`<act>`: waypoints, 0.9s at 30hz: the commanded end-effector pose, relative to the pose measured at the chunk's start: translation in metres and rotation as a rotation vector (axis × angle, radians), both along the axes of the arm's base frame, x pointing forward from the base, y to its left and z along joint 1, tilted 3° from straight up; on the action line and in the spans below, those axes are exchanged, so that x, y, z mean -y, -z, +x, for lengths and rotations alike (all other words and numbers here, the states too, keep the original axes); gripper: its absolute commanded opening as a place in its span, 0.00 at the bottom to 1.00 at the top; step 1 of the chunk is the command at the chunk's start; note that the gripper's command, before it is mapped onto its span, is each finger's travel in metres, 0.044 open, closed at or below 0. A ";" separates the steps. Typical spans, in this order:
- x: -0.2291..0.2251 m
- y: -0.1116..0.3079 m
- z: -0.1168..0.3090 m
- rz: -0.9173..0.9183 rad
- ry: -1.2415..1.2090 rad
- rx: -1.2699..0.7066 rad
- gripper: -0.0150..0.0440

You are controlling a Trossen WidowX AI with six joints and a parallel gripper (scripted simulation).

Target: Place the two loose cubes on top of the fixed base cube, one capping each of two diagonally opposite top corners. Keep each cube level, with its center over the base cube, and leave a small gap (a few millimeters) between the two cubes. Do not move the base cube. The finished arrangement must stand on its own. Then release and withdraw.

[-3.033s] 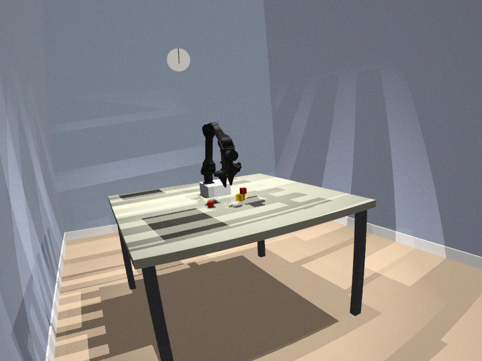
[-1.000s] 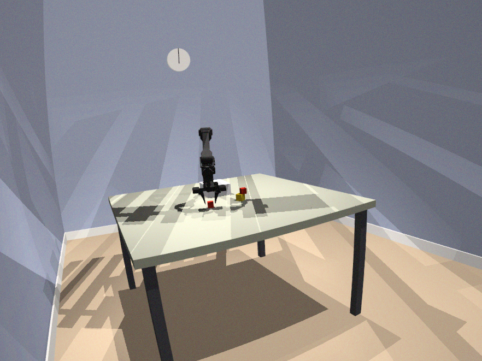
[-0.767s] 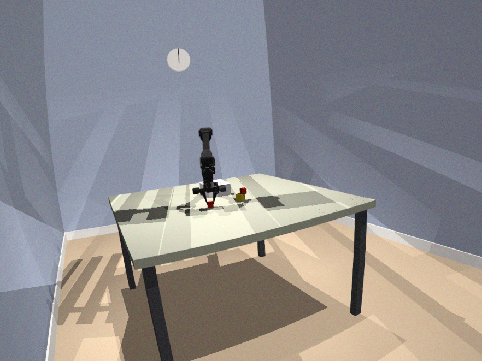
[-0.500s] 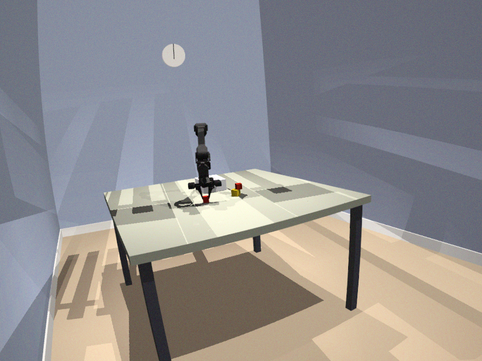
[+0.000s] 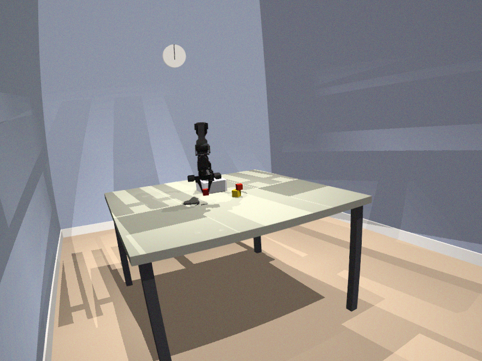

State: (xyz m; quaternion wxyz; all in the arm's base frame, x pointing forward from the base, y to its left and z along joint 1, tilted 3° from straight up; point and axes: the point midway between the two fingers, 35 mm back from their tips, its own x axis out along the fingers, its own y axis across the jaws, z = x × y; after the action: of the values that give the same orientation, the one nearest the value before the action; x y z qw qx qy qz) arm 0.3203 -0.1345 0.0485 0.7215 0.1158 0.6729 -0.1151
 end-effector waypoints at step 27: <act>-0.029 -0.057 -0.003 -0.015 -0.225 0.007 0.43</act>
State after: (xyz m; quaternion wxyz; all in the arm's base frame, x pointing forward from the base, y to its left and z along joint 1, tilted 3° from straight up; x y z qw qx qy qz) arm 0.3180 -0.1154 0.1071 0.7330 0.0633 0.6741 -0.0654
